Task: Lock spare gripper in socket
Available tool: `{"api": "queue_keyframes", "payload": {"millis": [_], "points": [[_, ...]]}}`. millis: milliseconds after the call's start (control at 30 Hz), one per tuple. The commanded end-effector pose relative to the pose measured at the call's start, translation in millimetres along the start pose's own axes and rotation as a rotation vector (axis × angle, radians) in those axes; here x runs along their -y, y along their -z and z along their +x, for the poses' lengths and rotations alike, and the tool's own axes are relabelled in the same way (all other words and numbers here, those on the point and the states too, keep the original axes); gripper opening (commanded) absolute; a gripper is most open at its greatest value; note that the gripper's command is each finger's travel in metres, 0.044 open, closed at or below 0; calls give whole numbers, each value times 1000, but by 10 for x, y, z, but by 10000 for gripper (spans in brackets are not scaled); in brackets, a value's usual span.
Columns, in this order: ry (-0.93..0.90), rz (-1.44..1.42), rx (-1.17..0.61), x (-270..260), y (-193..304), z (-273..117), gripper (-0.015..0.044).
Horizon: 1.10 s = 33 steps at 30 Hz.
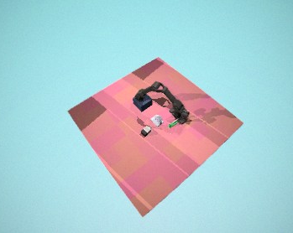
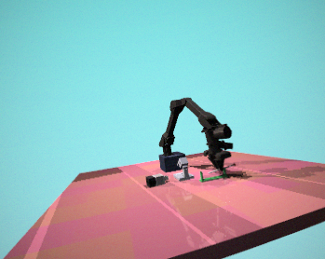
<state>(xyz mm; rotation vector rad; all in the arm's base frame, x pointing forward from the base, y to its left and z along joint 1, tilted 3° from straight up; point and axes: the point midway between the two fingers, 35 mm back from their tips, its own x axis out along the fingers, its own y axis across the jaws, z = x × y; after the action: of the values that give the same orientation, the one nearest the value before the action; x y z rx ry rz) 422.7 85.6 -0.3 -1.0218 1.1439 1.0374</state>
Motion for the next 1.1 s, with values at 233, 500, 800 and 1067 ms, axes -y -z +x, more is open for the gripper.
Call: {"api": "queue_keyframes", "payload": {"millis": [233, 500, 800, 1067], "points": [[-6, -2, -7, -25, 39, 179, 180], [-6, -2, -7, -25, 39, 179, 101], [-6, -2, -7, -28, 40, 179, 0], [-7, -1, -5, -31, 28, 115, 0]]}}
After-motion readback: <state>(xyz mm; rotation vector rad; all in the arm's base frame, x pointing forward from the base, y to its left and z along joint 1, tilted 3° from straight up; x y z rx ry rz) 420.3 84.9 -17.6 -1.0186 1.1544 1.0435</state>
